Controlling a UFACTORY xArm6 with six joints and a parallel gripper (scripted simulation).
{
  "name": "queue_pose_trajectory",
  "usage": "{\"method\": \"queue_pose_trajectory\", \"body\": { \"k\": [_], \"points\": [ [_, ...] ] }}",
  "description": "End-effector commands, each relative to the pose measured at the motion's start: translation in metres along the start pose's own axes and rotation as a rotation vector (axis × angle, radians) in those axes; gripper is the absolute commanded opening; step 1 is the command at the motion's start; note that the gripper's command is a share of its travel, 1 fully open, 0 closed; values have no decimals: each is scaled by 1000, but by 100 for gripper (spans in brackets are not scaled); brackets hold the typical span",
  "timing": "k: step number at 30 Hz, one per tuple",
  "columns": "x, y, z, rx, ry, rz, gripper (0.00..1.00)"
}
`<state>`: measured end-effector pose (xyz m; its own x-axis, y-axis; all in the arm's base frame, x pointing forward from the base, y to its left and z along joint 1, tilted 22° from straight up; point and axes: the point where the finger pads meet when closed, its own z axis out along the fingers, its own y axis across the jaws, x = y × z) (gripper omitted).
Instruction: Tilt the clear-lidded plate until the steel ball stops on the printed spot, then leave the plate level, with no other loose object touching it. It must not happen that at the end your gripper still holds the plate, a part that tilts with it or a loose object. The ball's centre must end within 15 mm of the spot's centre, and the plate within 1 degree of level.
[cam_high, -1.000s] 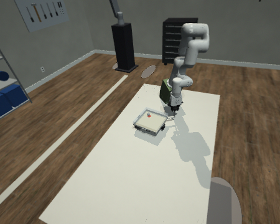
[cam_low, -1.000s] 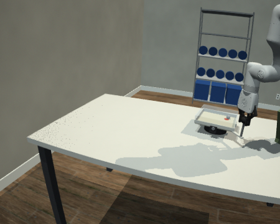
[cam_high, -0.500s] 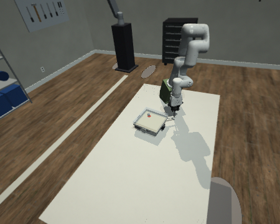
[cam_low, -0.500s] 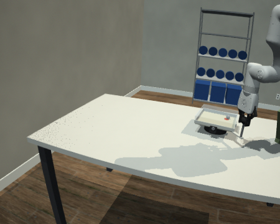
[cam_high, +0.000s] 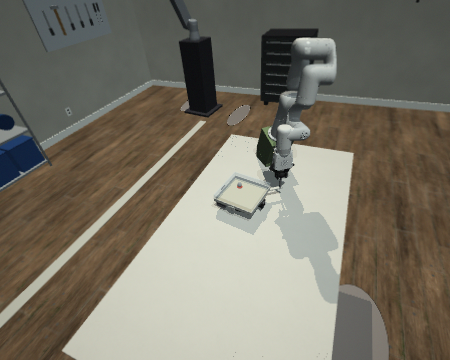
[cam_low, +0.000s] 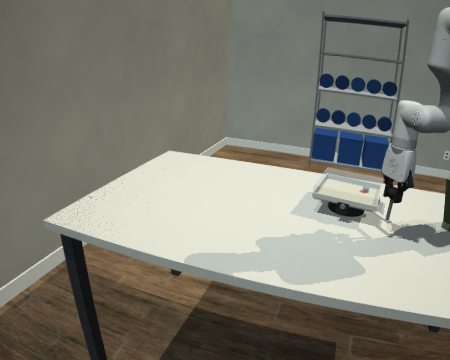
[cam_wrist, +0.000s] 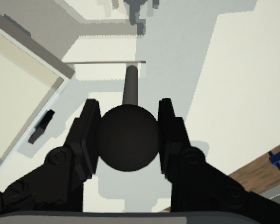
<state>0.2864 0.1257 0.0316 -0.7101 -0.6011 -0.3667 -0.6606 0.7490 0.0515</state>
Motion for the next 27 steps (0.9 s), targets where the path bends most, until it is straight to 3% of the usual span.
{"method": "queue_pose_trajectory", "body": {
  "k": [1,27],
  "points": [
    [0,0,1,1,4,1,0],
    [1,0,0,1,4,1,0]
  ]
}}
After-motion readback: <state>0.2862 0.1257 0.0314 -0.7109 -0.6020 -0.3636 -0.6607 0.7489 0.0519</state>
